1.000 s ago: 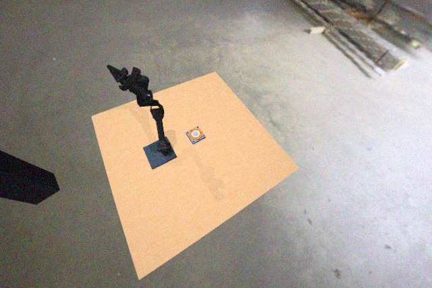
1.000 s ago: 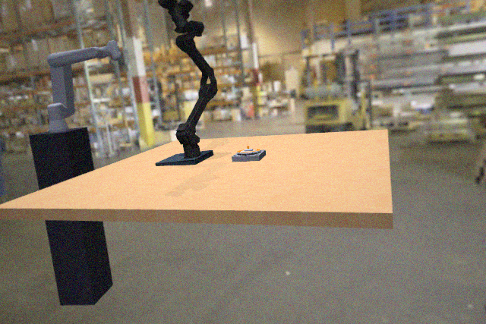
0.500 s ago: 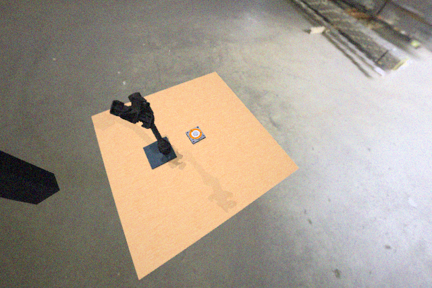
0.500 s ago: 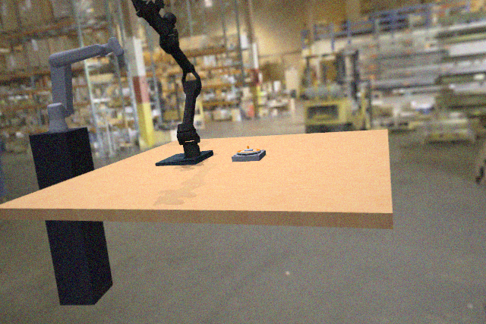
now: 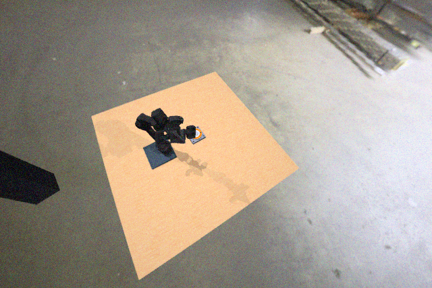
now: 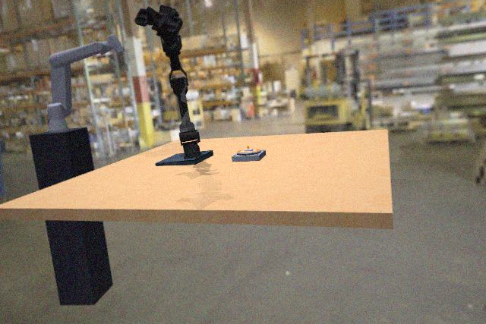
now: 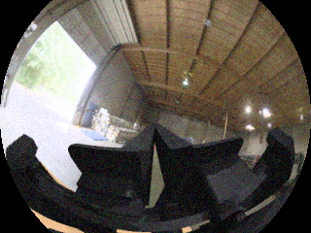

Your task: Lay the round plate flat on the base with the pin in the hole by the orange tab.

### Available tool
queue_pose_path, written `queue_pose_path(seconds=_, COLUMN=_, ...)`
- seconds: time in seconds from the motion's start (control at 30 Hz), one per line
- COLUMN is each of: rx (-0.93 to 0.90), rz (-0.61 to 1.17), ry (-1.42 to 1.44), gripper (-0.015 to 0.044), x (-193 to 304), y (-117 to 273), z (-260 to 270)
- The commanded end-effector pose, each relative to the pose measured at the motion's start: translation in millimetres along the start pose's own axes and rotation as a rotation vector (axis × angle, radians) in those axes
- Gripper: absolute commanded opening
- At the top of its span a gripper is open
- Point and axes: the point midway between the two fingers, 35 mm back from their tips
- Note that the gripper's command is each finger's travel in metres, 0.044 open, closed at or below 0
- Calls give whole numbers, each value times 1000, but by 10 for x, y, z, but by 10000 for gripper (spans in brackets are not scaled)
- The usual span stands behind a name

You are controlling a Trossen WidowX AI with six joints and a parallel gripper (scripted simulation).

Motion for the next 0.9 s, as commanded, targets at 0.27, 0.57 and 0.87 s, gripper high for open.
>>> queue_pose_path(seconds=0.27, rx=-540, rz=276, ry=-168, gripper=0, x=638, y=301, z=1821)
queue_pose_path(seconds=0.57, rx=-932, rz=519, ry=-198, gripper=0, x=929, y=1244, z=3026)
queue_pose_path(seconds=0.87, rx=-1275, rz=819, ry=-86, gripper=0, x=1223, y=2618, z=3727)
Point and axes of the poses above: the point midway between the two fingers, 35 mm back from their tips, its own y axis back along the fingers, its own z axis across the jaws, x = y × z, and after that the axes turned 5 degrees about -y, right-handed
